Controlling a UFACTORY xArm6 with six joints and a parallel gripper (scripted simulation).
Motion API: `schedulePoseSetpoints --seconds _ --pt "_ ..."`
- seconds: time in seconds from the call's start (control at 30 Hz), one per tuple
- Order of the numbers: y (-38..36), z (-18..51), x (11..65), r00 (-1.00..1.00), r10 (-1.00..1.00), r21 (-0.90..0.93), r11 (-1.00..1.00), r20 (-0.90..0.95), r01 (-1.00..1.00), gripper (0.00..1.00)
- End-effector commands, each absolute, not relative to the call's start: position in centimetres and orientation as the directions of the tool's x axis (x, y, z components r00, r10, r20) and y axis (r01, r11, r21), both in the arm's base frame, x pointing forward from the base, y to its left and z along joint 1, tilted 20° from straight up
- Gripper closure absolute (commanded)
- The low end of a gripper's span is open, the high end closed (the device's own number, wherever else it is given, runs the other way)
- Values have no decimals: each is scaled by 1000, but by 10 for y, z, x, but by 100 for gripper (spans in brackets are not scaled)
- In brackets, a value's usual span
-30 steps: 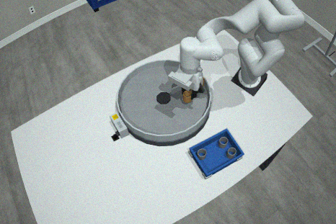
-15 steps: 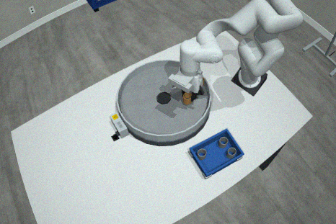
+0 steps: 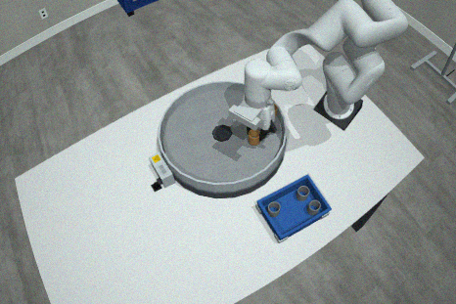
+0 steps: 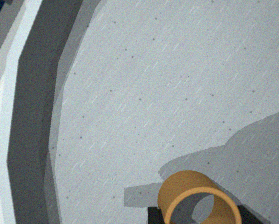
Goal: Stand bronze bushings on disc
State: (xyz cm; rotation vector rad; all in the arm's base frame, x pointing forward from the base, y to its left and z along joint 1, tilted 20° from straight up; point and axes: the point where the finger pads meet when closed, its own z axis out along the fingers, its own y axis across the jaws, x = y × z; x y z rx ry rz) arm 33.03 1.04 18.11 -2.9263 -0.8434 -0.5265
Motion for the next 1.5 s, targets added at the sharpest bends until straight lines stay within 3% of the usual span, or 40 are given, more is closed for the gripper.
schedulePoseSetpoints --seconds 0.0,1.47 --pt "11 181 332 792 508 47 -850 339 525 100" --pt "11 175 334 792 508 47 -850 339 525 100"
